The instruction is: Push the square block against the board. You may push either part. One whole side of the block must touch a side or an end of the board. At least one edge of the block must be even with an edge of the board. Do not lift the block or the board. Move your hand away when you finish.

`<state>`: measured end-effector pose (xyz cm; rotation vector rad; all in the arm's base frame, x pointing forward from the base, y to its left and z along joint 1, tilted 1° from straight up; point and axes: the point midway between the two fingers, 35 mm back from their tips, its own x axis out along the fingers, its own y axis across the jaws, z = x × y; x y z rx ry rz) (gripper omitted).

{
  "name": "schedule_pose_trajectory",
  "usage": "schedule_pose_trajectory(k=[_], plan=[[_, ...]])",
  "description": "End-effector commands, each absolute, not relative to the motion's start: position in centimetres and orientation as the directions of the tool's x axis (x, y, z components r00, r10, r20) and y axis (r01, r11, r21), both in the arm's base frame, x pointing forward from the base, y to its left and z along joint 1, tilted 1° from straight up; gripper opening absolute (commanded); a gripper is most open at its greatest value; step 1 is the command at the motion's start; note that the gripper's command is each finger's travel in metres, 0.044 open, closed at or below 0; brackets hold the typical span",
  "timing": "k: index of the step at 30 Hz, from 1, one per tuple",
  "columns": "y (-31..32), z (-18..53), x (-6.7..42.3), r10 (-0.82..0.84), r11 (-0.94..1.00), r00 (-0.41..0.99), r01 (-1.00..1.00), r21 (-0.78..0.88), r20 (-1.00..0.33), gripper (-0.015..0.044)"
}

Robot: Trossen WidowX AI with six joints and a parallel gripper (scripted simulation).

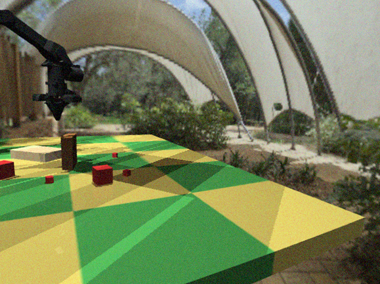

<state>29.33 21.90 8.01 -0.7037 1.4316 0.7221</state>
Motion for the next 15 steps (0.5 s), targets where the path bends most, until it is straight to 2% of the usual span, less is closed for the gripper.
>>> schedule_pose_trajectory(k=[1, 15], plan=[[21.9, 8.1, 29.3, 0.020, 0.609, 0.011, -0.793, 0.004, -1.000, 0.0000], [20.7, 8.1, 30.4, 0.018, 0.653, 0.016, -0.757, 0.000, -1.000, 0.0000]])
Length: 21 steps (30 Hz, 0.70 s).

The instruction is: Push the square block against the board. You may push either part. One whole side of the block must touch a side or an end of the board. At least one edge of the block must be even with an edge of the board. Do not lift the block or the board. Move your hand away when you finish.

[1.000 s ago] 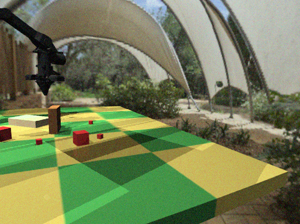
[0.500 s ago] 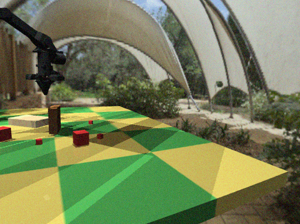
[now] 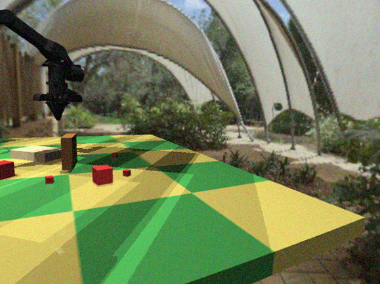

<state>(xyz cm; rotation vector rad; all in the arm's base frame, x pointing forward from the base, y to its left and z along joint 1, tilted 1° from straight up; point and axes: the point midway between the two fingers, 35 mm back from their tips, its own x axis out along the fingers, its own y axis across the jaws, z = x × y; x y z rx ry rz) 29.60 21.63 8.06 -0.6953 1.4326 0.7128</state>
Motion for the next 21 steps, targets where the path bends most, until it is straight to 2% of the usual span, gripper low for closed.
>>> schedule_pose_trajectory(k=[1, 12, 21], plan=[[20.1, 8.1, 30.9, 0.016, 0.672, 0.018, -0.740, -0.002, -1.000, 0.0000], [12.6, 8.1, 35.5, 0.006, 0.882, 0.026, -0.471, -0.007, -1.000, 0.0000], [5.9, 8.2, 37.8, -0.002, 0.980, 0.027, -0.198, -0.007, -1.000, 0.0000]])
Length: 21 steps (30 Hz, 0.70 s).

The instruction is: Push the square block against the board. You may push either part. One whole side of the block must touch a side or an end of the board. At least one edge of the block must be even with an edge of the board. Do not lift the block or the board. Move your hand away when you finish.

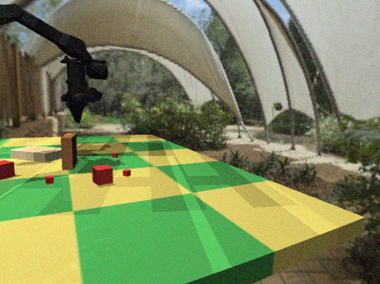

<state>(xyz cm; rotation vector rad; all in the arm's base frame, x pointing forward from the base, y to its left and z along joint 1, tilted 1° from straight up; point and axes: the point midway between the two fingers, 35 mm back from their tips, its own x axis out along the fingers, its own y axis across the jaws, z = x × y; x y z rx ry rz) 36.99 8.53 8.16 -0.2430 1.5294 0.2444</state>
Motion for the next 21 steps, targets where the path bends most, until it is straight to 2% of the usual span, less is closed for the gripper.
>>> schedule_pose_trajectory(k=[1, 10, 15, 21], plan=[[5.1, 8.2, 37.9, -0.003, 0.986, 0.028, -0.167, -0.008, -1.000, 0.0000], [-1.1, 8.1, 38.8, -0.003, 0.996, 0.020, 0.091, -0.002, -1.000, 0.0000], [-1.2, 7.8, 38.8, -0.004, 0.995, 0.020, 0.096, -0.002, -1.000, 0.0000], [-1.2, 3.1, 38.9, -0.003, 0.995, 0.020, 0.095, -0.001, -1.000, 0.0000]])
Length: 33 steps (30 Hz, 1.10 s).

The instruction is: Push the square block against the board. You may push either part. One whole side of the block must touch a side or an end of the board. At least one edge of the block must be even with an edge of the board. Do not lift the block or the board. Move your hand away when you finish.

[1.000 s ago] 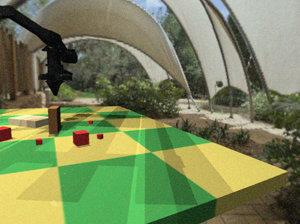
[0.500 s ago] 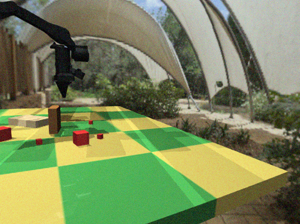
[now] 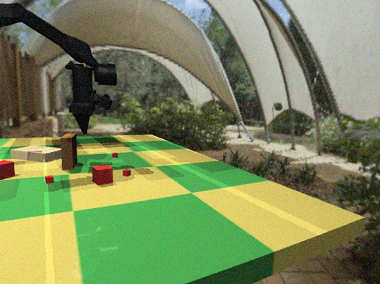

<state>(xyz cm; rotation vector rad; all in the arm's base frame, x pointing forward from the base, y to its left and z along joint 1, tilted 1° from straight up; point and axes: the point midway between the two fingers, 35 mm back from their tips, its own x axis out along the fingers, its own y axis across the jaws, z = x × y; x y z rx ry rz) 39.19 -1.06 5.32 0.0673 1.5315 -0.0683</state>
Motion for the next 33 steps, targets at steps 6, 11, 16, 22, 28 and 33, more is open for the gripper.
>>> schedule_pose_trajectory(k=[6, 11, 16, 22, 28, 33], plan=[[-1.2, 3.1, 38.8, -0.003, 0.995, 0.020, 0.095, -0.001, -1.000, 0.0000], [-1.1, 3.1, 38.1, -0.003, 0.995, 0.019, 0.095, -0.001, -1.000, 0.0000], [-1.1, 3.1, 37.4, -0.003, 0.995, 0.019, 0.095, -0.001, -1.000, 0.0000], [-1.0, 3.1, 36.5, -0.003, 0.995, 0.018, 0.095, -0.001, -1.000, 0.0000], [-0.9, 3.1, 35.6, -0.003, 0.995, 0.017, 0.095, -0.001, -1.000, 0.0000], [-0.8, 3.1, 34.8, -0.003, 0.995, 0.016, 0.095, -0.001, -1.000, 0.0000]])
